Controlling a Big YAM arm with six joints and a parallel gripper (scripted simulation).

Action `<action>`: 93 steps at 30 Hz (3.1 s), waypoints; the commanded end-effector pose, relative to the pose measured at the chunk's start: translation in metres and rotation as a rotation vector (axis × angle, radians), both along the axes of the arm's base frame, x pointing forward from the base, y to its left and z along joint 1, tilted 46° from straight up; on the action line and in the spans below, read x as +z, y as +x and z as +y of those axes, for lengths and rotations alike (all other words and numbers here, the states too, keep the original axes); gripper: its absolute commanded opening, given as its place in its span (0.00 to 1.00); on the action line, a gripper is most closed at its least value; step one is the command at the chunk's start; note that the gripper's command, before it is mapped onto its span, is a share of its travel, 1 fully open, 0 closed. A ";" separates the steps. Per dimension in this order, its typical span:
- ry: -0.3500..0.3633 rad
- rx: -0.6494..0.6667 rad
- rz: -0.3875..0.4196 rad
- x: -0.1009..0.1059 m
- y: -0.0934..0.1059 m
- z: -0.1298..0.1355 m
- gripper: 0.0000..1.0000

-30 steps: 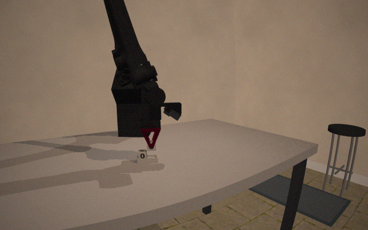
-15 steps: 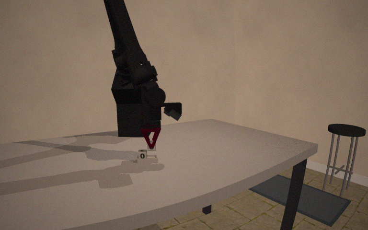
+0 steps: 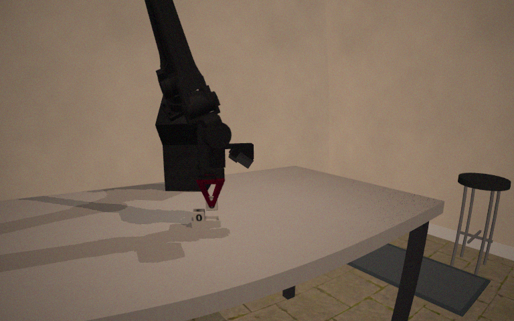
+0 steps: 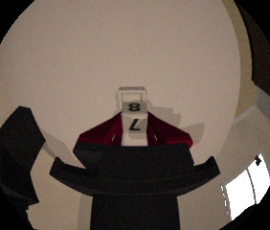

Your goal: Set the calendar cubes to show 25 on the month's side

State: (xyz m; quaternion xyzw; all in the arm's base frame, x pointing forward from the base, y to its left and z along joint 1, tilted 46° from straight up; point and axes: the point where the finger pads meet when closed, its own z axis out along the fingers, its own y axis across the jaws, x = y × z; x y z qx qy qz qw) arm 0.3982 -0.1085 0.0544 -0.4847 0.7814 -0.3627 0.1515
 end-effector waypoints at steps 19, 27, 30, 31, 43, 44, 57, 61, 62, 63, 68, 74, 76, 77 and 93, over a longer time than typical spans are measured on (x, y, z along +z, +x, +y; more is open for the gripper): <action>-0.004 0.005 0.004 -0.005 -0.002 -0.001 0.26; -0.004 0.005 0.004 -0.005 -0.002 -0.001 0.26; -0.004 0.005 0.004 -0.005 -0.002 -0.001 0.26; -0.004 0.005 0.004 -0.005 -0.002 -0.001 0.26; -0.004 0.002 0.003 -0.006 -0.001 -0.004 0.26; -0.005 0.002 0.002 -0.006 0.000 -0.005 0.26; -0.006 0.003 -0.003 -0.009 0.008 -0.009 0.26; -0.006 0.003 -0.003 -0.012 0.010 -0.010 0.26; -0.006 0.003 -0.003 -0.013 0.010 -0.011 0.26; -0.006 0.003 -0.003 -0.013 0.010 -0.011 0.26; -0.006 0.002 -0.003 -0.015 0.012 -0.012 0.26; -0.005 0.001 -0.003 -0.018 0.014 -0.013 0.26; -0.005 0.001 -0.003 -0.018 0.014 -0.014 0.26; -0.005 0.001 -0.003 -0.018 0.014 -0.014 0.26; -0.005 0.000 -0.003 -0.019 0.015 -0.014 0.26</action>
